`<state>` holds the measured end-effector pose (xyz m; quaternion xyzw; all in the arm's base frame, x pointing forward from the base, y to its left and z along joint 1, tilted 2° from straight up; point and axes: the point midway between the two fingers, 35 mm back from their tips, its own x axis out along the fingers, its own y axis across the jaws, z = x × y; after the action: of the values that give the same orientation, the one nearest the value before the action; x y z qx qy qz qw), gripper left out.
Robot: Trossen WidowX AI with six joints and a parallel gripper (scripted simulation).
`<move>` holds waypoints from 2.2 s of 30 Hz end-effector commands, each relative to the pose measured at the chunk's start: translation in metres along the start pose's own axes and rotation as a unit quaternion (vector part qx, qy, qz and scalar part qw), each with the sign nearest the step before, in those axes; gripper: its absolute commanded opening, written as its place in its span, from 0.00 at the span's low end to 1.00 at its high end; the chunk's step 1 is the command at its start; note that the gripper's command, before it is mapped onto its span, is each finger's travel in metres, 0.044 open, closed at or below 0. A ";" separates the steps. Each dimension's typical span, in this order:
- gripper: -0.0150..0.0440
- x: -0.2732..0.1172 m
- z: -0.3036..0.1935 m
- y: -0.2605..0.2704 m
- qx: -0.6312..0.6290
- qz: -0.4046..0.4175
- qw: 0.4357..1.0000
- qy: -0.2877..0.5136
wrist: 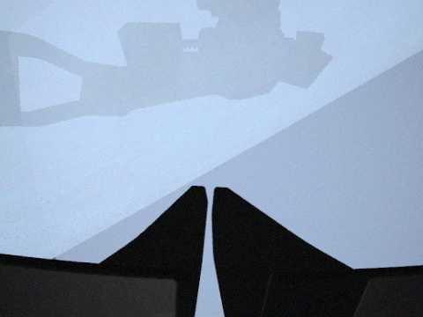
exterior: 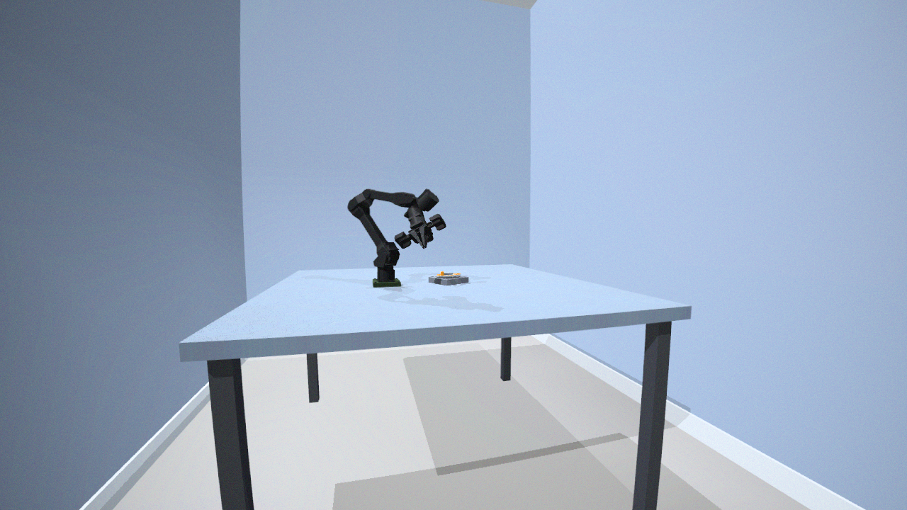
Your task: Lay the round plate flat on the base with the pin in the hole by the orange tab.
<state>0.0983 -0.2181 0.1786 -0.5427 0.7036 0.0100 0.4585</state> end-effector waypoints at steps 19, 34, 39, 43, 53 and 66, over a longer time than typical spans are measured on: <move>0.25 -0.079 0.181 0.001 0.385 0.285 0.851 -0.216; 0.25 -0.098 0.203 0.013 0.440 0.369 0.800 -0.173; 0.25 -0.098 0.204 0.013 0.440 0.369 0.800 -0.173; 0.25 -0.089 0.212 0.019 0.440 0.369 0.800 -0.173; 0.25 -0.067 0.232 0.035 0.440 0.369 0.800 -0.173; 0.25 -0.058 0.230 0.026 0.440 0.369 0.800 -0.173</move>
<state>0.2195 -0.0413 0.0716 0.0295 0.6893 -0.0398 0.7228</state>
